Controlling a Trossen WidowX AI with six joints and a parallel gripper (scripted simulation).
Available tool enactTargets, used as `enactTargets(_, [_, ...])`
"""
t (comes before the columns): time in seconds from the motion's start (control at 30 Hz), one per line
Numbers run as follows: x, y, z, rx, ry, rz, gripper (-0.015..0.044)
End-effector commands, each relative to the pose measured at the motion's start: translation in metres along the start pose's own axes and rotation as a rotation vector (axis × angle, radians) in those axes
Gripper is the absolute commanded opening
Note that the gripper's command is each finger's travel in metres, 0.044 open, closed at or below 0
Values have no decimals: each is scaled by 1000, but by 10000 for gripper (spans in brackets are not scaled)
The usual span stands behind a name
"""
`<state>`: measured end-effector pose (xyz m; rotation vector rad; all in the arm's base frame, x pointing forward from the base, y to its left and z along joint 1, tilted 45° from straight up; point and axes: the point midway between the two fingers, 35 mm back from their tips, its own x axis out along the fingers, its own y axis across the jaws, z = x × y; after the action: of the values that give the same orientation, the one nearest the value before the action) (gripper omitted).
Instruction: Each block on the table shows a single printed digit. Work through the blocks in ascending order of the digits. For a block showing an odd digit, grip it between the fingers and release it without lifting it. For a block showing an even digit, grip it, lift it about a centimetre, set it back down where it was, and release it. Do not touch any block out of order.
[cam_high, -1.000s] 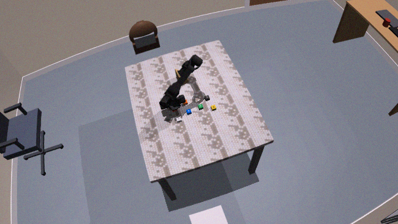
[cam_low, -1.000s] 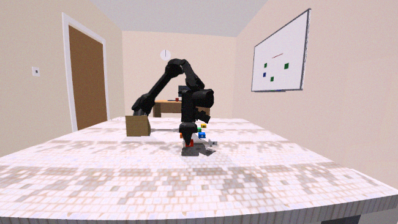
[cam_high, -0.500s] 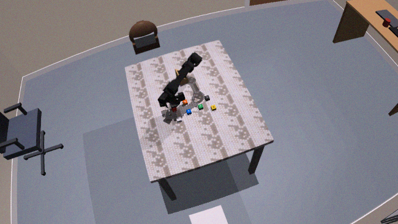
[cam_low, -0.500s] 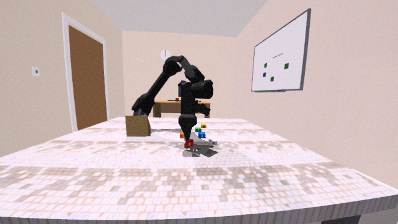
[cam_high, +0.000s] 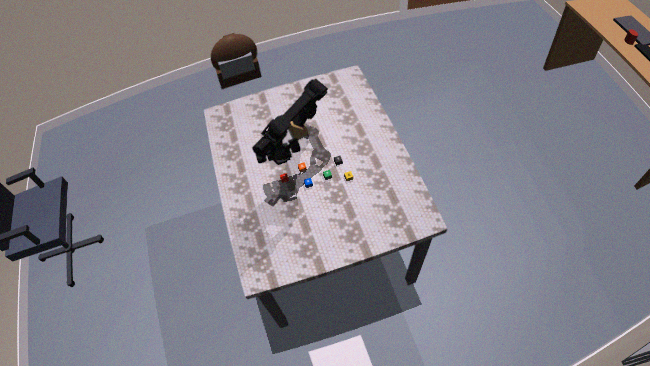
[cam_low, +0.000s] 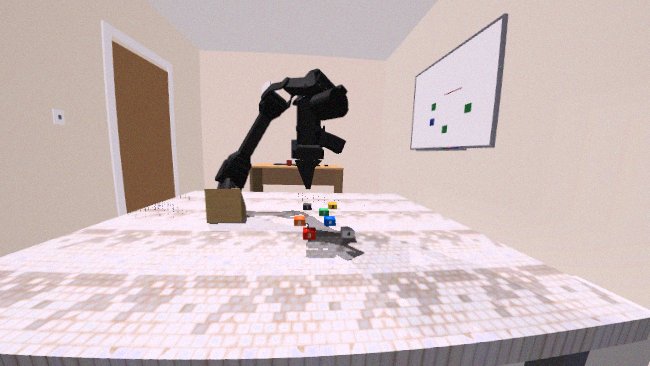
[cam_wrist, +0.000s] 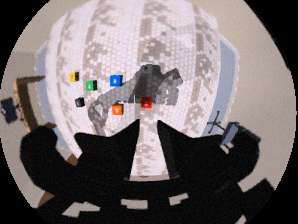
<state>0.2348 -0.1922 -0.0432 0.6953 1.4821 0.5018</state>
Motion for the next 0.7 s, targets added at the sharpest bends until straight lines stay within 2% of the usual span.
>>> enactTargets(0.0, [0, 0, 0, -3, 9, 3, 120])
enactTargets(0.13, [-1, -1, 6, -3, 8, 2, 120])
enactTargets(0.43, [-2, 0, 92, -7, 4, 2, 120])
enactTargets(0.57, [0, 3, 105, -8, 4, 4, 120])
enactTargets(0.67, [20, 2, 107, -8, 3, 4, 199])
